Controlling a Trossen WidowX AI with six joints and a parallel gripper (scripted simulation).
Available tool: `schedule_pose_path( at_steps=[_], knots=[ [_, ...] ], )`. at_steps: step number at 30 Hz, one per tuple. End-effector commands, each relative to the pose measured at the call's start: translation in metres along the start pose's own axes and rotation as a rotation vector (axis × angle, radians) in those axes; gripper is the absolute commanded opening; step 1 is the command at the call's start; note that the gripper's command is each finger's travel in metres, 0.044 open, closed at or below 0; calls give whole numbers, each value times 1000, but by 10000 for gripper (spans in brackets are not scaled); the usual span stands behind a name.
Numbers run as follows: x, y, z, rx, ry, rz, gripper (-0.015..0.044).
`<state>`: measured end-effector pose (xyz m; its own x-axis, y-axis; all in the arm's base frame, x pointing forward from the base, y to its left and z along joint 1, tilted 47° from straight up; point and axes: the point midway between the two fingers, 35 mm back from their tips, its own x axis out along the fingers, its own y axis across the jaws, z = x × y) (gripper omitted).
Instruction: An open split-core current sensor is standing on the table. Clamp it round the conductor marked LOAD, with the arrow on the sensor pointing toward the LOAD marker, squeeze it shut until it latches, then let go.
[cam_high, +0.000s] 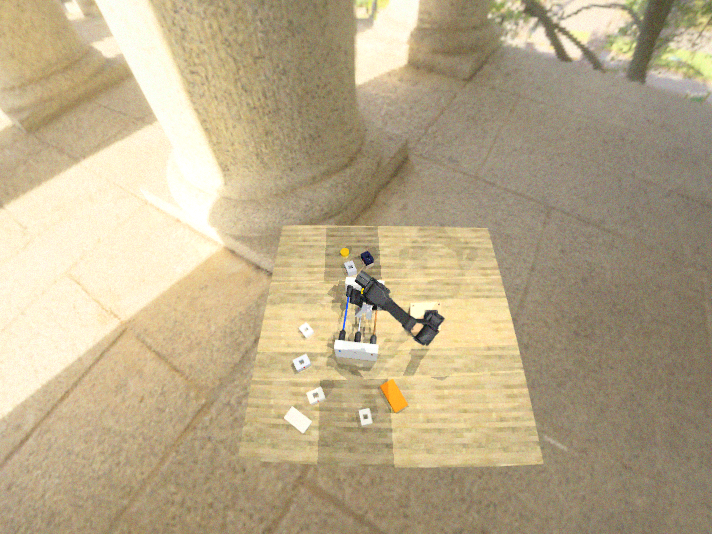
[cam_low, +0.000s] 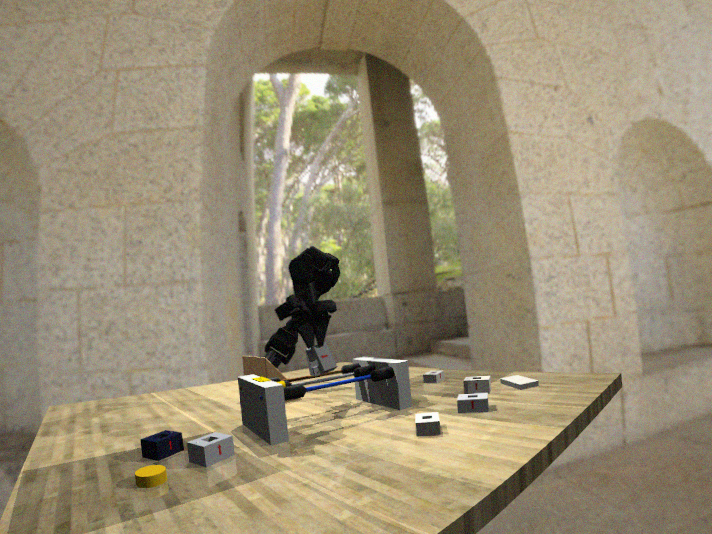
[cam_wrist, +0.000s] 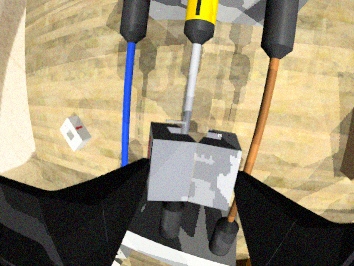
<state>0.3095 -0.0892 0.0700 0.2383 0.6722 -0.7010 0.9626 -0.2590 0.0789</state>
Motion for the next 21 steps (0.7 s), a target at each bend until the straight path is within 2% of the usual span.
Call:
schedule_pose_path(
  at_steps=[1, 21],
  knots=[
    [5, 6, 0, 4, 5, 13, 0],
    [37, 7, 0, 4, 5, 14, 0]
  ],
)
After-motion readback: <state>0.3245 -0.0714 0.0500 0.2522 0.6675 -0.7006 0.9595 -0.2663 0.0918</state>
